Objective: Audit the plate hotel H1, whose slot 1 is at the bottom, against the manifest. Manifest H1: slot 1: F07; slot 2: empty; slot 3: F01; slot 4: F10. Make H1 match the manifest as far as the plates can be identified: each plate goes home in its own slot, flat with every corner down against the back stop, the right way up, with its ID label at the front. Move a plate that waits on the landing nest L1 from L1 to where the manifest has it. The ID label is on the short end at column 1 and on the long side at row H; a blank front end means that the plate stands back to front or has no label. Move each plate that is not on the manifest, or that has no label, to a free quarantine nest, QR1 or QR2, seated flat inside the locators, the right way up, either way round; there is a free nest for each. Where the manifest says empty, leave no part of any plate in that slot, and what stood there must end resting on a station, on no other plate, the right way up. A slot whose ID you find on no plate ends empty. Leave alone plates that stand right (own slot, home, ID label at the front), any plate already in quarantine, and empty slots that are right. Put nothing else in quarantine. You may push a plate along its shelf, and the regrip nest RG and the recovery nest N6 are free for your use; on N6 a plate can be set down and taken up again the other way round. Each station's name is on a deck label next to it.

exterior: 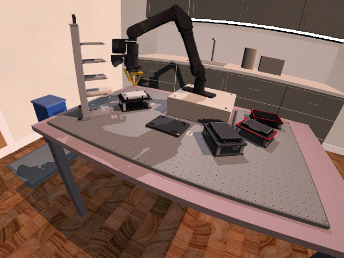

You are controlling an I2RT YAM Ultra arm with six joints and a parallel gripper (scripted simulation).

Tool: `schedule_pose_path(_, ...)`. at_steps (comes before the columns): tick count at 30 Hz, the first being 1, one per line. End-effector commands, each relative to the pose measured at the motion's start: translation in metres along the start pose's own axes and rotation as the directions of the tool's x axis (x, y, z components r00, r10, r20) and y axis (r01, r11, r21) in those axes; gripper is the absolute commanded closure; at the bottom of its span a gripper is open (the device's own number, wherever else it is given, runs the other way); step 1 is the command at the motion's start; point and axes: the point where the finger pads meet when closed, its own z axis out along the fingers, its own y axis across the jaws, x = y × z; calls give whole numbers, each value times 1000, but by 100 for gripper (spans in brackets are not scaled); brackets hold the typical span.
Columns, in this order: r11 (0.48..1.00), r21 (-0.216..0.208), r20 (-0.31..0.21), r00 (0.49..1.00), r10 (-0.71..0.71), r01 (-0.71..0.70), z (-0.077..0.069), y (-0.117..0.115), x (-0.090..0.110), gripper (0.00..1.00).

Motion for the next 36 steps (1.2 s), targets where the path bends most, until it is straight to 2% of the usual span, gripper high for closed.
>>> schedule_pose_path(1,1000,-3,-6,1000,1,-1,-4,1,3,0)
schedule_pose_path(4,1000,-3,-6,1000,1,-1,-4,1,3,0)
schedule_pose_path(34,1000,-3,-6,1000,1,-1,-79,1,5,0)
schedule_pose_path(36,1000,-3,-6,1000,1,-1,-79,1,5,0)
